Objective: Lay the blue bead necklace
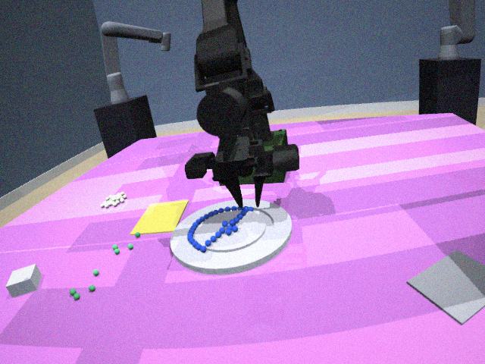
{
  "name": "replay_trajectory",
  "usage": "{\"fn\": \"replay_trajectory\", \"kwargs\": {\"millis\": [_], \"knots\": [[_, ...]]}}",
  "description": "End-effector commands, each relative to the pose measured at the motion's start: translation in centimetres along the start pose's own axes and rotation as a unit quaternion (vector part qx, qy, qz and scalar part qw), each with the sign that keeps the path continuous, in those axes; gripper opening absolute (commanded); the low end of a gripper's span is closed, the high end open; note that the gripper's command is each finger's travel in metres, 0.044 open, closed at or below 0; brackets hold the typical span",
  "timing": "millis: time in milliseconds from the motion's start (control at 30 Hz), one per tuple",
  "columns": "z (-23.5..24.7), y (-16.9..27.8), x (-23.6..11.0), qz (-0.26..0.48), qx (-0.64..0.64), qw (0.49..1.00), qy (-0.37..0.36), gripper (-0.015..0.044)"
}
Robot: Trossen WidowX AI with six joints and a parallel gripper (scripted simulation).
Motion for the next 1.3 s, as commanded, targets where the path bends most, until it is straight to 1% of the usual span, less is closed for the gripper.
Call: {"fn": "replay_trajectory", "kwargs": {"millis": [0, 267, 967, 1067, 1267], "knots": [[0.0, 0.0, 0.0, 0.000, 0.000, 1.000, 0.000, 0.0236], [0.0, 0.1, -0.1, 0.003, 0.000, 1.000, 0.000, 0.0440], [0.0, 0.1, -0.4, 0.004, 0.002, 1.000, 0.001, 0.0440], [-0.3, -1.0, -0.7, 0.004, 0.027, 1.000, 0.001, 0.0361], [-1.7, -5.3, -2.1, 0.002, 0.132, 0.991, 0.001, 0.0204]]}}
Point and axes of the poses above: the point midway between the two fingers, 35 mm back from their tips, its own x axis out along the fingers, its own z axis across the jaws, y = z × x, the point moved 7 cm from there along -x, back along the fingers, and after that the axes turned 2 degrees about x, right-handed, at the moved point
